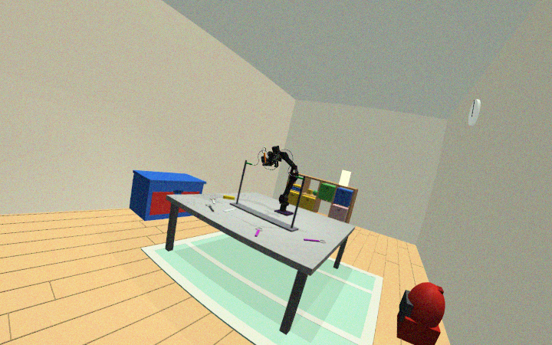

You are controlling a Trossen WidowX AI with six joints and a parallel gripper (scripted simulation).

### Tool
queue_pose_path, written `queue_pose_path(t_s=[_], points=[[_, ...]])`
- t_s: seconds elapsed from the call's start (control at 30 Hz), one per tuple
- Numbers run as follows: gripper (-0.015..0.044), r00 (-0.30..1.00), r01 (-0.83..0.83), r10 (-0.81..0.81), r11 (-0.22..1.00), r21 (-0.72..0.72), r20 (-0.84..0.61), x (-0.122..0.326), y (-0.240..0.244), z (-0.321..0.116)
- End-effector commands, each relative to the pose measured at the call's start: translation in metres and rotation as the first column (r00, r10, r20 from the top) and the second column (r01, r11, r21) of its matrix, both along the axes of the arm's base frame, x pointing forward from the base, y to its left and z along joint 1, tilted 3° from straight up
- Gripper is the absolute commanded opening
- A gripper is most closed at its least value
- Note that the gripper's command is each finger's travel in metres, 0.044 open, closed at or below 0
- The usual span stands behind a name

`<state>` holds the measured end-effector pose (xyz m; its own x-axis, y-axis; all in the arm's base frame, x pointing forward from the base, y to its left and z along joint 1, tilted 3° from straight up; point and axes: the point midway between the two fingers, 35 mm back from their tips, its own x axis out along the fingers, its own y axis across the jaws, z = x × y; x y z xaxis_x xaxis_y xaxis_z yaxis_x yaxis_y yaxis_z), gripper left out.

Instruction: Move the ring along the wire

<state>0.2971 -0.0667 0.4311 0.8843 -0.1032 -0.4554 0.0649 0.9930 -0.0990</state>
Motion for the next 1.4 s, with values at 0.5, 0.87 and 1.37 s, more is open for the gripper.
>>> queue_pose_path(t_s=[0.5, 0.87, 1.37], points=[[-0.0150, 1.000, 0.025, -0.018, 0.920, -0.392, 0.022, -0.001, -0.022, 0.005], [-0.0150, 0.999, 0.039, -0.022, 0.810, -0.586, 0.037, -0.001, -0.033, 0.012], [-0.0150, 0.998, 0.058, -0.020, 0.597, -0.800, 0.057, -0.001, -0.046, 0.025]])
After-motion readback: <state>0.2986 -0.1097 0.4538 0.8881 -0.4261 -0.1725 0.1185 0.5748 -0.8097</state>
